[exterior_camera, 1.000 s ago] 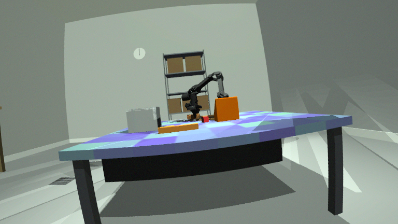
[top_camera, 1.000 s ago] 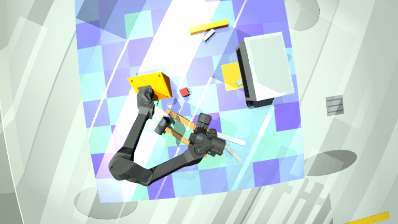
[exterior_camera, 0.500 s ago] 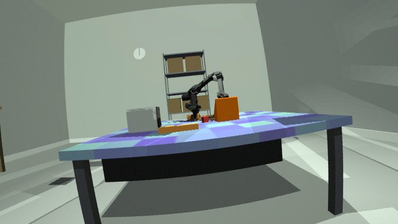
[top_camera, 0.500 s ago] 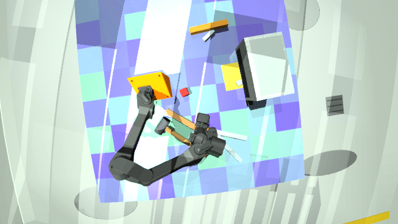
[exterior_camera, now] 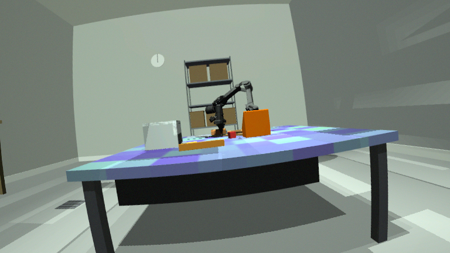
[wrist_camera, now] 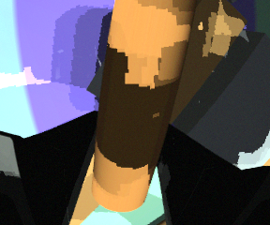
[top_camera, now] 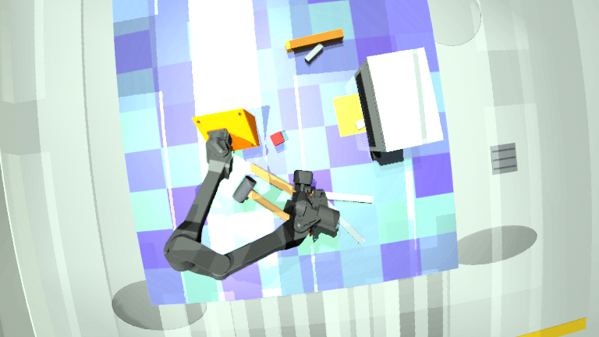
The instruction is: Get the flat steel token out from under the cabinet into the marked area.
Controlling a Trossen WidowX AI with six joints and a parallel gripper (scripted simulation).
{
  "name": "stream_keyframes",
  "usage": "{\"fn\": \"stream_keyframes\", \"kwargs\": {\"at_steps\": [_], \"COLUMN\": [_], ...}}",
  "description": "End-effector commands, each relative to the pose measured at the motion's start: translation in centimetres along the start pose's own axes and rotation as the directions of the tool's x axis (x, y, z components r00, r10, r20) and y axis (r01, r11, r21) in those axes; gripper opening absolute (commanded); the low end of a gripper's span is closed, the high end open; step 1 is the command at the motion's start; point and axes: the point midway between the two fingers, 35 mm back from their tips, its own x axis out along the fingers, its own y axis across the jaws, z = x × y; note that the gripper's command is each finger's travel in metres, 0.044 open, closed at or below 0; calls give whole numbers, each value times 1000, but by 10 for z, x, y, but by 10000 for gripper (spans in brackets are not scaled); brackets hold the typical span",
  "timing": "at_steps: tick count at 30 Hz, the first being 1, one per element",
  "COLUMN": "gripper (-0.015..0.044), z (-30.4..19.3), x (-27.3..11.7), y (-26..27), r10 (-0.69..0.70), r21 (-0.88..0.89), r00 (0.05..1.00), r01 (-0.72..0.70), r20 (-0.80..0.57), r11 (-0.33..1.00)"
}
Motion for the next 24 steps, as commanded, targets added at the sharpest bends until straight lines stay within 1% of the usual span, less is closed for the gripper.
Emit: {"fn": "stream_keyframes", "kwargs": {"at_steps": [1,24], "gripper": [0,0], "z": [3,3], "x": [-2,-2], "y": [0,0], "r10": [3,3], "r21": [-26,-208], "r00": [1000,1000], "r01": [-3,-1], "r20": [12,12], "r11": [1000,978]}}
